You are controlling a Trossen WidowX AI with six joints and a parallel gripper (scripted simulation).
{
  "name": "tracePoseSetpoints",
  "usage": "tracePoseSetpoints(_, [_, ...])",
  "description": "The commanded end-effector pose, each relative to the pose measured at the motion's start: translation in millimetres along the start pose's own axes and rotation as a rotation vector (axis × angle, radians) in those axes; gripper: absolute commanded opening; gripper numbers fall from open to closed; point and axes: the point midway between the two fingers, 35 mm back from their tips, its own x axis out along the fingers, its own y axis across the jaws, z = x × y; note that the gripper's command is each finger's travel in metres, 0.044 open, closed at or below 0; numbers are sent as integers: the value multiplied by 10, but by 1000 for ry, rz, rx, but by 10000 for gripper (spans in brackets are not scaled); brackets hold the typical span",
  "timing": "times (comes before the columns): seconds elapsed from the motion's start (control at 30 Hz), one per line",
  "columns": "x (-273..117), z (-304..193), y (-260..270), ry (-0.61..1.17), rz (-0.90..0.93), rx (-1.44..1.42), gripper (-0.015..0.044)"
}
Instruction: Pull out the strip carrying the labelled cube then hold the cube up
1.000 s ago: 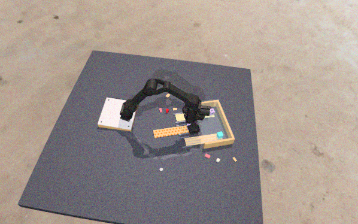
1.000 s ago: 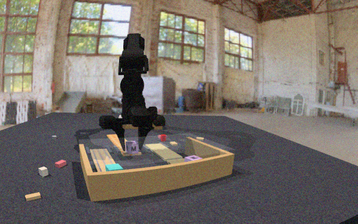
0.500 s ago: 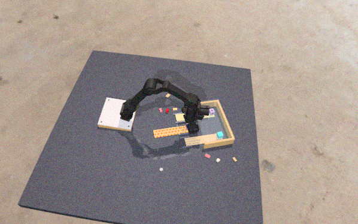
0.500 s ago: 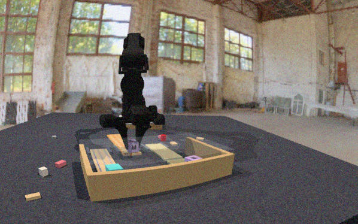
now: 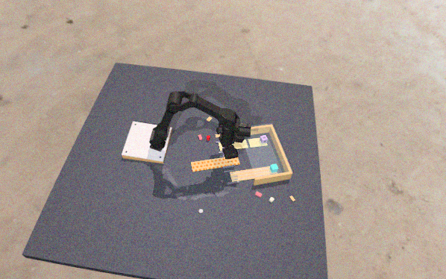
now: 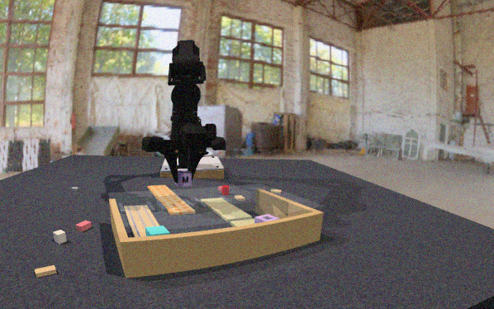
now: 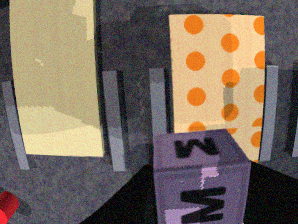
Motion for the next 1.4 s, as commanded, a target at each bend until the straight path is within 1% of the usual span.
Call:
tracePoseSetpoints(0.0, [-23,-64,22,2,-3,5,0])
tracePoseSetpoints(0.43, [-14,-485,195,5,-2,4,0])
tracePoseSetpoints(0.53, [-46,-488,197,5,-2,4,0])
tracePoseSetpoints(0.77, [-367,-487,198,5,-2,4,0])
tracePoseSetpoints(1.37, [-376,-488,198,5,-2,4,0])
